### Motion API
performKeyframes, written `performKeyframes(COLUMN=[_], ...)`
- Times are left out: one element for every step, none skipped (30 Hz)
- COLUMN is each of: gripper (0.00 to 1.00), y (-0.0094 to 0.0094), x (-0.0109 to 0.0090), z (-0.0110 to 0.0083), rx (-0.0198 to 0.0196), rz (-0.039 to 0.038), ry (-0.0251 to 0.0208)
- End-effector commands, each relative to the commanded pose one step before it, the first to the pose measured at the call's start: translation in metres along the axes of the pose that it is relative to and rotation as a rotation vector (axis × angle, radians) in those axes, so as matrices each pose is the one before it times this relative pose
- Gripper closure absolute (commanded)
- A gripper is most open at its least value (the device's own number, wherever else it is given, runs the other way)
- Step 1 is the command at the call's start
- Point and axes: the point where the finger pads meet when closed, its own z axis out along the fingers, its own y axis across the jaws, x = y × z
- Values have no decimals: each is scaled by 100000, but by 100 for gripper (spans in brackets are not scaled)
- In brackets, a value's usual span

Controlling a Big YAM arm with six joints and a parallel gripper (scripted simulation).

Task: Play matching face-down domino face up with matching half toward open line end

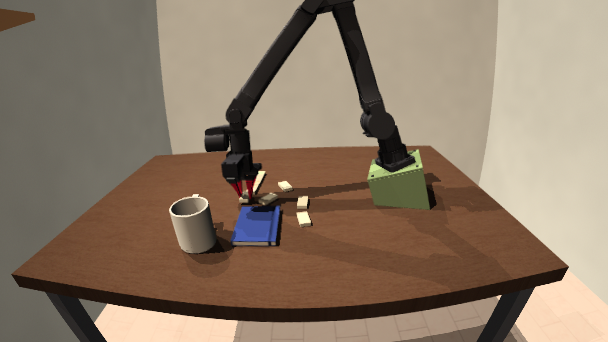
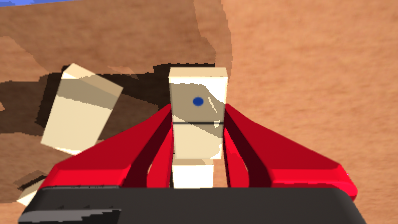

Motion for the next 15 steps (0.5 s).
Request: performKeyframes(gripper=[78,78,78,78,78,78,78,78,78,78,78,78,78,78,78], y=[-131,46,46,46,46,45,45,0,0,0,0,0,0,0,-183], x=[96,34,34,34,34,34,34,0,0,0,0,0,0,0,-85], z=[25,80,80,80,80,80,80,0,0,0,0,0,0,0,-494], rx=[360,-139,-139,-139,-139,-139,-139,0,0,0,0,0,0,0,724], rz=[-102,-48,-48,-48,-48,-48,-48,0,0,0,0,0,0,0,149], ry=[-144,0,0,0,0,0,0,0,0,0,0,0,0,0,68])
